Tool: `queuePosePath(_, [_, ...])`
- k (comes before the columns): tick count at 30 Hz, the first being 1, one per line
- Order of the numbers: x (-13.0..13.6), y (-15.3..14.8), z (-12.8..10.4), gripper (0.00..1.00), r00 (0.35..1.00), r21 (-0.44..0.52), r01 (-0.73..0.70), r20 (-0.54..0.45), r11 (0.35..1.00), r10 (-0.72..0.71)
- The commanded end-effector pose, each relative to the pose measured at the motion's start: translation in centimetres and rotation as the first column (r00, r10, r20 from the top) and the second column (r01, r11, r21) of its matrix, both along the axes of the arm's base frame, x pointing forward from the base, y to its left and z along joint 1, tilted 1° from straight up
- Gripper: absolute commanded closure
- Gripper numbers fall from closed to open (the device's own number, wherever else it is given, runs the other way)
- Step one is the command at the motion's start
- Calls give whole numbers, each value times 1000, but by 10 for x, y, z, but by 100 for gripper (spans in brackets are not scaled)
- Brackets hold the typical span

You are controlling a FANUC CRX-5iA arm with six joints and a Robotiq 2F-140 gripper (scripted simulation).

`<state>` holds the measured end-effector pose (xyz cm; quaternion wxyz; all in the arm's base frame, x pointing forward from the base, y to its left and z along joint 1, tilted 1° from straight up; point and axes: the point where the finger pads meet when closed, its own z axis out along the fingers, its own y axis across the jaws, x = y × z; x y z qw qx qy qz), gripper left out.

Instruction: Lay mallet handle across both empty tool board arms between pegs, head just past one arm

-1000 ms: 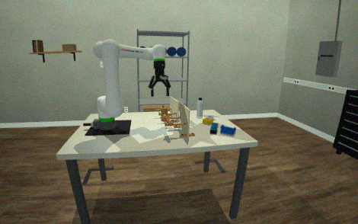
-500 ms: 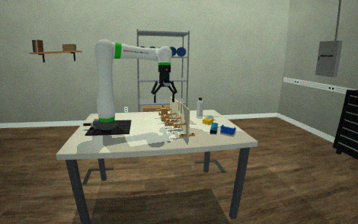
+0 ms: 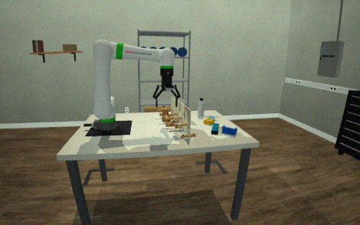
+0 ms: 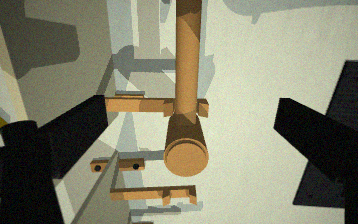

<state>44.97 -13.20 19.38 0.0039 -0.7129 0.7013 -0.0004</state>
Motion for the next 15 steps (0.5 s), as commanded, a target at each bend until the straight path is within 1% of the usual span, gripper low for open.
queuePosePath(1, [1,0,-15,0,1000,-1,0,2,1000,0])
queuePosePath(2, [0,0,-32,0,1000,-1,0,1,1000,0])
queuePosePath(3, [0,0,-45,0,1000,-1,0,1,1000,0])
queuePosePath(4, [0,0,-50,0,1000,-1,0,1,1000,0])
queuePosePath(9, [-1,0,-91,0,1000,-1,0,1,1000,0])
queuePosePath(15, [-1,0,-92,0,1000,-1,0,1,1000,0])
